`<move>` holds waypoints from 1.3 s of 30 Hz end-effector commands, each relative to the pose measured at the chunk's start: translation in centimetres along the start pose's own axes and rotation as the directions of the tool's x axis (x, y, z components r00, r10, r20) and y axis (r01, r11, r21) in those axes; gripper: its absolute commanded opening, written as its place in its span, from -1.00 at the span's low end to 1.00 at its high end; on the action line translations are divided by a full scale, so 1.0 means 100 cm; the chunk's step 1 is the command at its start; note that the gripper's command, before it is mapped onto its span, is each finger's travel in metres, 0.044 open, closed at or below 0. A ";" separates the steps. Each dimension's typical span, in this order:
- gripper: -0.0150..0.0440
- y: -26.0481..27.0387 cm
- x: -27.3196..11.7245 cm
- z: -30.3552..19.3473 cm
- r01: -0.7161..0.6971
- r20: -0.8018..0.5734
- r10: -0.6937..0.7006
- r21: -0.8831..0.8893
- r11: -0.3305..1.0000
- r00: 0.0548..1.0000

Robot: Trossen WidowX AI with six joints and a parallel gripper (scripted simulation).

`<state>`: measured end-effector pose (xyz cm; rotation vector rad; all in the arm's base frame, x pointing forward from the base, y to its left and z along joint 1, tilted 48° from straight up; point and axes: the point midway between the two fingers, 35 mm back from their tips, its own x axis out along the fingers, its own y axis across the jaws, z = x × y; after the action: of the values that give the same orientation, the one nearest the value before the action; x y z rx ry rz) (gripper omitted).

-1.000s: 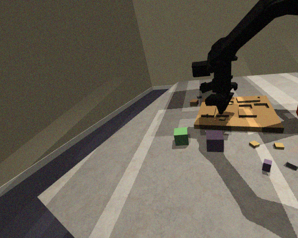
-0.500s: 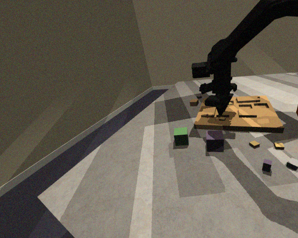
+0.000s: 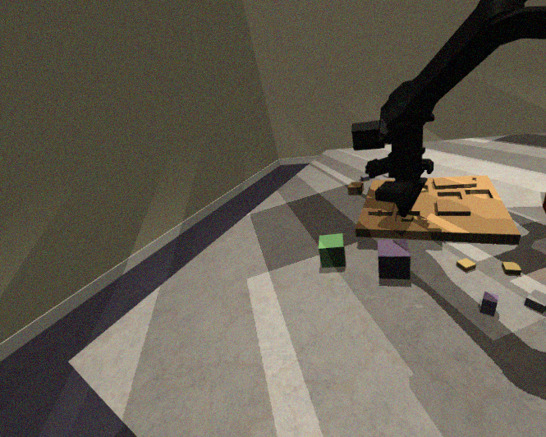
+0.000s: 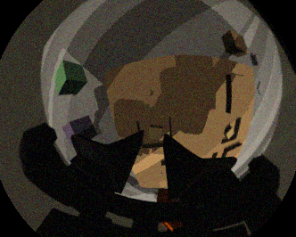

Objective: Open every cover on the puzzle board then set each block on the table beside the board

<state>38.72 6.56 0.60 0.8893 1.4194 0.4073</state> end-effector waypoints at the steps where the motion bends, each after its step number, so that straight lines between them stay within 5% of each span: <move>1: 0.00 -0.003 0.006 -0.003 0.001 -0.012 -0.001 0.011 1.000 1.000; 32: 0.00 -0.003 0.017 -0.004 0.000 -0.012 0.000 0.011 1.000 1.000; 39: -0.16 -0.001 0.014 -0.002 -0.002 -0.006 0.002 0.003 1.000 1.000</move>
<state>38.73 7.63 -0.41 0.8924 1.4258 0.4093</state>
